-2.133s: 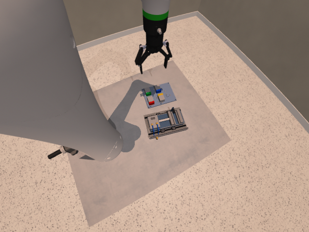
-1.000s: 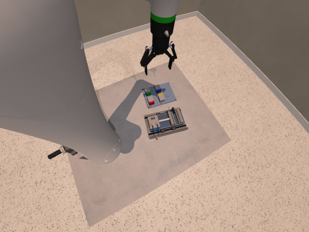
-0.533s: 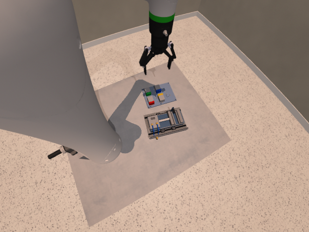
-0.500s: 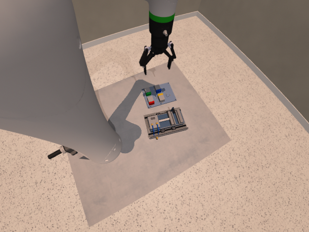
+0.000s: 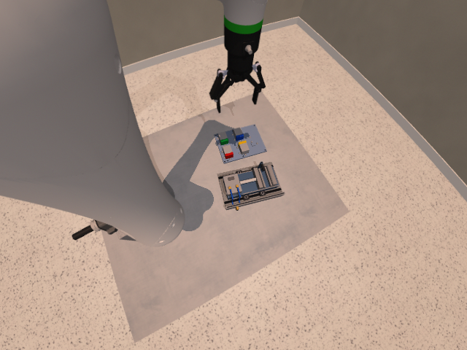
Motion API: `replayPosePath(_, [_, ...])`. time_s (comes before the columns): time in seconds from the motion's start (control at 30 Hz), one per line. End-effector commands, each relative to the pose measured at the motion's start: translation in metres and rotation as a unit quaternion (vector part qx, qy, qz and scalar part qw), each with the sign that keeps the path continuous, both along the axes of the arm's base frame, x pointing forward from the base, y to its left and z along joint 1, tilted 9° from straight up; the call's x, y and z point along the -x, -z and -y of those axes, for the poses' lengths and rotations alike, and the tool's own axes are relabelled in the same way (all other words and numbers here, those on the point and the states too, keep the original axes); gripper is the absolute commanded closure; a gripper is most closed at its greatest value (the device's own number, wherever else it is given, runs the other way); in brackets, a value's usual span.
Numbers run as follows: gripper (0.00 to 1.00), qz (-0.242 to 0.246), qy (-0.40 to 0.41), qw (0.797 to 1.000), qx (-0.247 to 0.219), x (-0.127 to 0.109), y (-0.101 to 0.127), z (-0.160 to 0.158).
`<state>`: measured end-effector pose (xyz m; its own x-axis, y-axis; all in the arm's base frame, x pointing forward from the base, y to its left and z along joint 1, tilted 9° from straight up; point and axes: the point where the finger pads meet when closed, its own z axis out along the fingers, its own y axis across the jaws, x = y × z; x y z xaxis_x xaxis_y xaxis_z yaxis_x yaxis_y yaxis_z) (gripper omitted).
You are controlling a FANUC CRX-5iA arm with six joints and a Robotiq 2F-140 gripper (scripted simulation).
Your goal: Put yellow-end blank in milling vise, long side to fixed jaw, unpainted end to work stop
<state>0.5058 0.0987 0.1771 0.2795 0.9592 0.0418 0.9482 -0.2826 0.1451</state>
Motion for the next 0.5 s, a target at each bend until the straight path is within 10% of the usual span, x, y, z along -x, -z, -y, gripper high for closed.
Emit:
replayPosePath(0.0, [0.00,0.001,0.000,1.000,0.000,-0.0003,-0.0009,-0.0001])
replayPosePath(0.47, [0.00,0.001,0.000,1.000,0.000,0.0009,-0.0011,-0.0011])
